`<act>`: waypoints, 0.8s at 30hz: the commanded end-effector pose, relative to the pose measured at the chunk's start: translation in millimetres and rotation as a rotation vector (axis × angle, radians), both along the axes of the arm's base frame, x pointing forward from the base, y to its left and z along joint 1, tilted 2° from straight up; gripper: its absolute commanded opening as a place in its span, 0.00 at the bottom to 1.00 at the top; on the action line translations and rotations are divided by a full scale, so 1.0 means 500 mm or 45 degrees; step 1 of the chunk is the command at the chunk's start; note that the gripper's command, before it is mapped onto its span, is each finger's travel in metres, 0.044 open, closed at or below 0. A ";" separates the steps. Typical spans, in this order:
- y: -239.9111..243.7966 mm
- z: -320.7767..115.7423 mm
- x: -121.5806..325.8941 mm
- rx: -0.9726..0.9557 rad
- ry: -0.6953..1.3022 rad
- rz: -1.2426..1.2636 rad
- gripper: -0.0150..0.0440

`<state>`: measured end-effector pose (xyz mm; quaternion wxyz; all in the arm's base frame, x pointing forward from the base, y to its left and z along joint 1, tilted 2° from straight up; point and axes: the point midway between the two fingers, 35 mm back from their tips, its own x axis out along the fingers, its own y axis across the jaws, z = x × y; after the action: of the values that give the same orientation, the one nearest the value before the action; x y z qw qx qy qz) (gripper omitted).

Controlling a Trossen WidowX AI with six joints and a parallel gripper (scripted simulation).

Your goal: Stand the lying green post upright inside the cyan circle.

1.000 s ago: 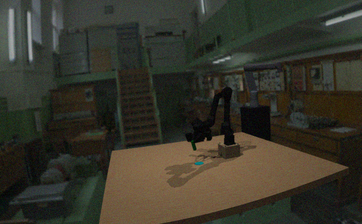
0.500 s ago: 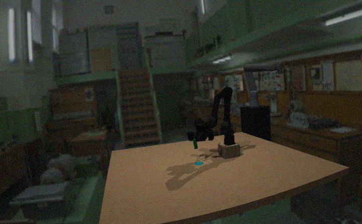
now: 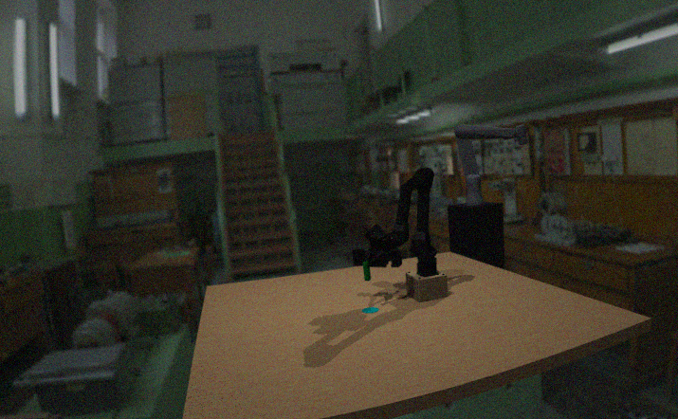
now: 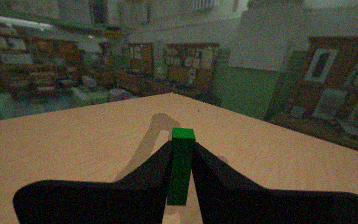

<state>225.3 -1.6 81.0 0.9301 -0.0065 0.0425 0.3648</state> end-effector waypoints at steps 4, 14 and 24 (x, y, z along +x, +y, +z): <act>0.003 0.001 -0.005 0.002 -0.015 0.006 0.29; 0.003 0.001 -0.005 0.002 -0.015 0.006 0.29; -0.002 -0.017 0.001 -0.006 -0.022 0.008 0.29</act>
<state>224.8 -2.1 74.7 0.9298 -0.0089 0.0380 0.3660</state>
